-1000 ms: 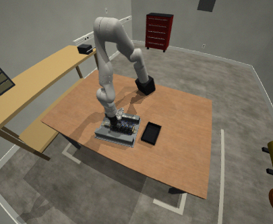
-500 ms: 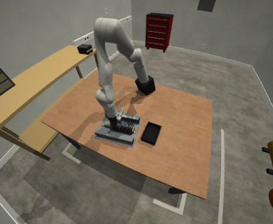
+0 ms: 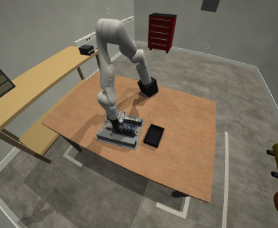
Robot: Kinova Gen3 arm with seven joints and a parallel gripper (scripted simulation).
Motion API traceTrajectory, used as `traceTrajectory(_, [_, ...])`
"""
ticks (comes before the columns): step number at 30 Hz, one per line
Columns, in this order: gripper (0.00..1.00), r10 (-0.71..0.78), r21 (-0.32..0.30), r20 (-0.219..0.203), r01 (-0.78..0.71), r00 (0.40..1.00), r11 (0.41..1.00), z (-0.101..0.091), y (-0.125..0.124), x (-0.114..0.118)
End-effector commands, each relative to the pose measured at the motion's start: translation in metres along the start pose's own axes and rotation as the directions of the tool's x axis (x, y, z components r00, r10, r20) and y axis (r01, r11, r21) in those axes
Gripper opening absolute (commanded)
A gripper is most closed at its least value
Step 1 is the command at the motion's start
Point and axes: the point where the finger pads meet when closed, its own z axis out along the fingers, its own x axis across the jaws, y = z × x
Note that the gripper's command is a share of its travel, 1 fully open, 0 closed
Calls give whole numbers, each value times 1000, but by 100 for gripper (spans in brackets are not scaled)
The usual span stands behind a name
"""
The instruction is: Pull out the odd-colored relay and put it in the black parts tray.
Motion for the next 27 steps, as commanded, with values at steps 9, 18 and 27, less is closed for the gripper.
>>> traceTrajectory(9, [0,10,1,-39,-10,999,1000,-2,-1,3])
traceTrajectory(18, [0,10,1,-49,-10,999,1000,-3,-1,2])
traceTrajectory(27, [0,9,2,-69,-9,998,1000,-3,-1,2])
